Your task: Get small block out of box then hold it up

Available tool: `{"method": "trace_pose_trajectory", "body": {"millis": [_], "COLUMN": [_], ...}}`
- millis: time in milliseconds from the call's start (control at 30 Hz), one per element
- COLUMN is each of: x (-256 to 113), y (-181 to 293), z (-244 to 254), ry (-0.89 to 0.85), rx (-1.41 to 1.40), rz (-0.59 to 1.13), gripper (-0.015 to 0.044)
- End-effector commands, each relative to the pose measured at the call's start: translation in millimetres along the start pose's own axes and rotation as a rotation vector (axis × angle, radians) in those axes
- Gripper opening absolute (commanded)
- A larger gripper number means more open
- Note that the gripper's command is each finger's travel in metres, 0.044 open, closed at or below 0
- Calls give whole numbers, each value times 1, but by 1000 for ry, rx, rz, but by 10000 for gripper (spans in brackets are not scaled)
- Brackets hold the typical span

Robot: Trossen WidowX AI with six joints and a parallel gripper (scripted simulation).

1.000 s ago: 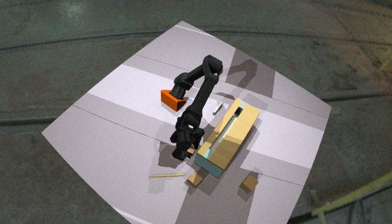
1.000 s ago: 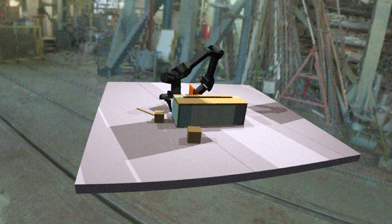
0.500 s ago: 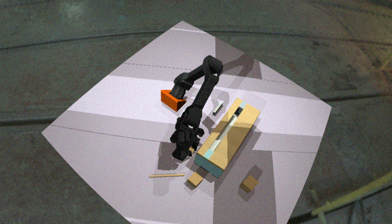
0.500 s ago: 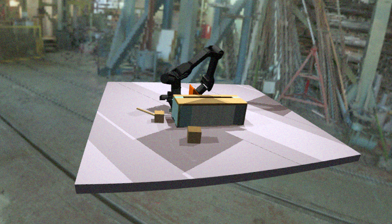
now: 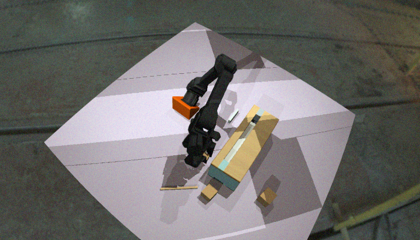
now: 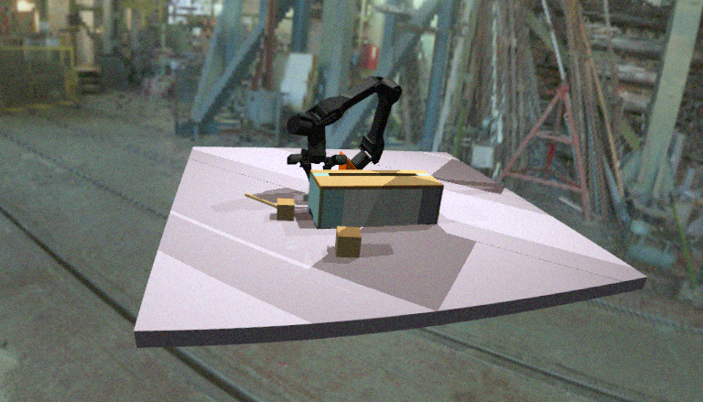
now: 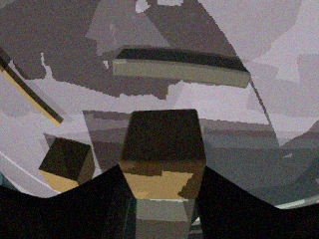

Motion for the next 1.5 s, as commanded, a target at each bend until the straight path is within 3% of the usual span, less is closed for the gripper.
{"method": "trace_pose_trajectory", "body": {"millis": [0,1000,1467], "x": [-9,-102,-106], "y": [5,17,17], "z": [0,-78,-82], "ry": [-1,-231,-242], "rx": [-4,480,506], "rz": [-4,75,82], "gripper": [0,0,0]}}
Point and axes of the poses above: the point midway between the two fingers, 35 mm back from their tips, its own x axis out along the fingers, its own z axis across the jaws, y = z × x, the point moved 6 cm from there along -x, back along the fingers, and after that the axes turned 3 degrees about x, right-handed, at the moved point
